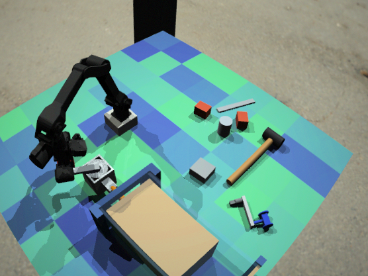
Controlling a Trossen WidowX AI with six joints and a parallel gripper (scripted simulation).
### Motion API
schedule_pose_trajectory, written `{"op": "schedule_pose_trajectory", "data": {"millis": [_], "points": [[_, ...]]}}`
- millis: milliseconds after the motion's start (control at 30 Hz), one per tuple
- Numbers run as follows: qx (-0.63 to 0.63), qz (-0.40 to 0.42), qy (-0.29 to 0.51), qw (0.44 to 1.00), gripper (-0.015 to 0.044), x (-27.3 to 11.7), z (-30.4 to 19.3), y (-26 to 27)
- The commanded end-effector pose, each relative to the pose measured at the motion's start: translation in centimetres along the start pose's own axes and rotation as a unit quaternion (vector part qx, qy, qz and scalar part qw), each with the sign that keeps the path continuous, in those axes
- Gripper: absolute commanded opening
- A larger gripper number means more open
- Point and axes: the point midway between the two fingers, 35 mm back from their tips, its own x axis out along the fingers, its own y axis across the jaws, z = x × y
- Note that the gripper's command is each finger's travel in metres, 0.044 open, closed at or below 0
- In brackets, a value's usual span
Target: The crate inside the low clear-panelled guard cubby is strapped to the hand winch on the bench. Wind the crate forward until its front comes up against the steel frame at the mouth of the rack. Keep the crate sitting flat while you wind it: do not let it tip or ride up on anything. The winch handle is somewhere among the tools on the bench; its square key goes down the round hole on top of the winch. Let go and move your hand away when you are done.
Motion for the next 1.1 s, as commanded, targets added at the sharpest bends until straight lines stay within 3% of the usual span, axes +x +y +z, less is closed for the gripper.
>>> {"op": "schedule_pose_trajectory", "data": {"millis": [0, 1067], "points": [[-0.017, -0.031, 0.001, 0.999, 0.0000, -0.4, 0.7, -2.9], [-0.017, -0.033, 0.000, 0.999, 0.0000, -0.7, 2.8, -6.5]]}}
